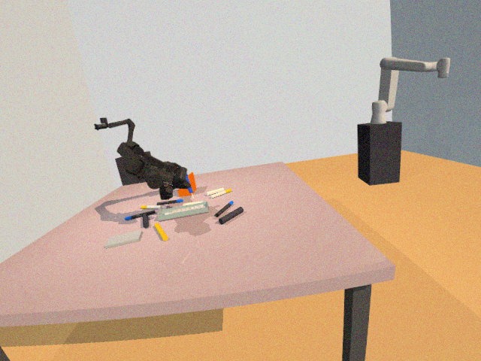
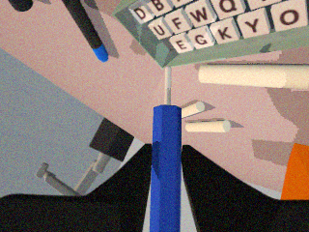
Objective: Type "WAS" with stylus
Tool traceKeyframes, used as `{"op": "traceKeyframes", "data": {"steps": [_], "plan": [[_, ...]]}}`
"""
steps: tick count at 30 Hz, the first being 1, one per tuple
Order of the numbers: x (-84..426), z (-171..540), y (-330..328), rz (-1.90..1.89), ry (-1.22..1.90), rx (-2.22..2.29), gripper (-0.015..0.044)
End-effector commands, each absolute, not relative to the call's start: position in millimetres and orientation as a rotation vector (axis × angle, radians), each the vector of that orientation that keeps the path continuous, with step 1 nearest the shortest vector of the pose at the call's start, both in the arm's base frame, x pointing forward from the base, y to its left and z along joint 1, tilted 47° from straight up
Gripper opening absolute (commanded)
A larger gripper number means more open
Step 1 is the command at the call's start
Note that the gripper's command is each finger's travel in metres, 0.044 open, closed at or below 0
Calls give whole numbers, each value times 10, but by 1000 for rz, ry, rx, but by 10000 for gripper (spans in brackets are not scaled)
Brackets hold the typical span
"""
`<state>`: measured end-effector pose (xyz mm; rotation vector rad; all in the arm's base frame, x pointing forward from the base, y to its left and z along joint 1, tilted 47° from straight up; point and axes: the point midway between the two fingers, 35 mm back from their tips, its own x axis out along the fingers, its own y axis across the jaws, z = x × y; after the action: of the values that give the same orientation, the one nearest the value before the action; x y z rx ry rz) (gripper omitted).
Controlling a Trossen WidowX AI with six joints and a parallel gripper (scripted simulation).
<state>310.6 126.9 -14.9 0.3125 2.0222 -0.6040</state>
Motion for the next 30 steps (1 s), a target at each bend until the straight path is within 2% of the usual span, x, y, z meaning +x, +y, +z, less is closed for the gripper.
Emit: {"op": "traceKeyframes", "data": {"steps": [1,11,30], "plan": [[3161,-139,1304,-716,2009,401,0],[3288,-146,1362,-1066,1946,633,0],[3300,-377,1106,-1074,1944,636,0]]}}
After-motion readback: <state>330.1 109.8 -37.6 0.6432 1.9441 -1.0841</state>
